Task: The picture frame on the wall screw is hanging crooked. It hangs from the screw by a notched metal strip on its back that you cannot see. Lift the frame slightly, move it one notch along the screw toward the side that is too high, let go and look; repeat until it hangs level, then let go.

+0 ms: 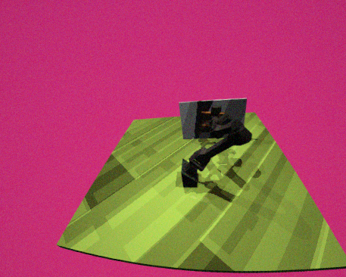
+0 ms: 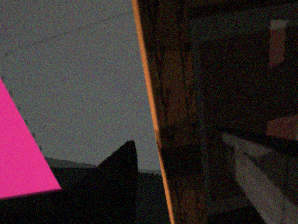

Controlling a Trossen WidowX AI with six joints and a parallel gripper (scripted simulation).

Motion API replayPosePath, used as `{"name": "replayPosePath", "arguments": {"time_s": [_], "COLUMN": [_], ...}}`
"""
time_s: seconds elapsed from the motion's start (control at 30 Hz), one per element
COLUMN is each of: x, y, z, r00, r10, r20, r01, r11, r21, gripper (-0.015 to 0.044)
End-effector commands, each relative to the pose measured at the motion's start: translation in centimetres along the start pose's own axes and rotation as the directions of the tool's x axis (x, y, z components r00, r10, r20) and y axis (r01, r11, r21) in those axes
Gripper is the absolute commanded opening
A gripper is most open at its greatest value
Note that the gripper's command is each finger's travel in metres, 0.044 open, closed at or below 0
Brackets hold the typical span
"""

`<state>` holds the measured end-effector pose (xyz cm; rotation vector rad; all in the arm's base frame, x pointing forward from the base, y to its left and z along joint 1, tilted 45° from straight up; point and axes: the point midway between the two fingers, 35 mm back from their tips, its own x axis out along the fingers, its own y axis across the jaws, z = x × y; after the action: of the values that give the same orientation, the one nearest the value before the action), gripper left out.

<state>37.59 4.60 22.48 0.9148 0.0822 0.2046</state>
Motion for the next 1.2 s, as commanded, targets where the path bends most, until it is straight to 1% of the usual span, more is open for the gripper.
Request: {"name": "replayPosePath", "arguments": {"time_s": [0.0, 0.7, 0.77, 0.8, 1.17], "x": [0.02, 0.02, 0.02, 0.02, 0.01], "y": [0.0, 0.0, 0.0, 0.0, 0.12], "z": [0.08, 0.08, 0.08, 0.08, 0.03], "r00": [1.0, 1.0, 1.0, 1.0, 1.0], "r10": [-0.001, -0.001, -0.001, -0.001, -0.001], "r20": [0.003, 0.003, 0.003, 0.003, 0.003], "r01": [0.001, 0.001, 0.001, 0.001, 0.001], "r11": [1.0, 1.0, 1.0, 1.0, 1.0], "r21": [-0.005, -0.005, -0.005, -0.005, -0.005], "gripper": [0.0207, 0.0067, 0.0015, 0.0, 0.0]}}
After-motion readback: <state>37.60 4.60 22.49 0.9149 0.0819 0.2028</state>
